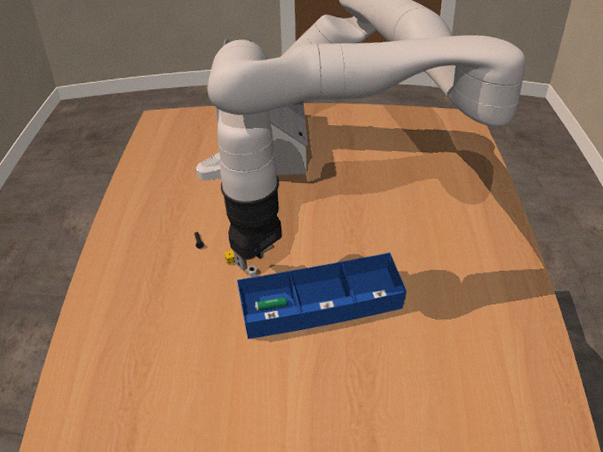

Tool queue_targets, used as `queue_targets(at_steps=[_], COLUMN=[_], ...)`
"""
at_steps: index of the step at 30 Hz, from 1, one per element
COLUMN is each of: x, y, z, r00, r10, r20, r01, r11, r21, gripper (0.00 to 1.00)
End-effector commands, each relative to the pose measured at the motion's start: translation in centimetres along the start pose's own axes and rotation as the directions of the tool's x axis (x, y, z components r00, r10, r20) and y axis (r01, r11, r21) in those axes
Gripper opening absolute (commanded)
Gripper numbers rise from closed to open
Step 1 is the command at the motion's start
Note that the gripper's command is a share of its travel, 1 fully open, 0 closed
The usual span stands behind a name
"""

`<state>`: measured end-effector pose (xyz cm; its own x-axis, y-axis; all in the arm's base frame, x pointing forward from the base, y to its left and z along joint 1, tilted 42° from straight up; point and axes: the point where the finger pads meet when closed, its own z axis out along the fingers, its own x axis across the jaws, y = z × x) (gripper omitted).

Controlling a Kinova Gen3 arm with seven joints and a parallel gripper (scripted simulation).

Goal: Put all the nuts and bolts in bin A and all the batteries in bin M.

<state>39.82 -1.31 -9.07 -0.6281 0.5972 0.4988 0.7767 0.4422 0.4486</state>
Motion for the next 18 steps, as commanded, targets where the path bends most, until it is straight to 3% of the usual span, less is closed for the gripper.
queue_targets(at_steps=[1,18], x=[0.3,0.3], y=[-0.2,-0.2], z=[1.3,3.2], r00=[1.0,1.0], r10=[-0.001,0.002], r20=[-0.003,-0.003], r01=[0.001,-0.002], r11=[1.0,1.0], r21=[0.006,0.007], gripper=[0.64,0.64])
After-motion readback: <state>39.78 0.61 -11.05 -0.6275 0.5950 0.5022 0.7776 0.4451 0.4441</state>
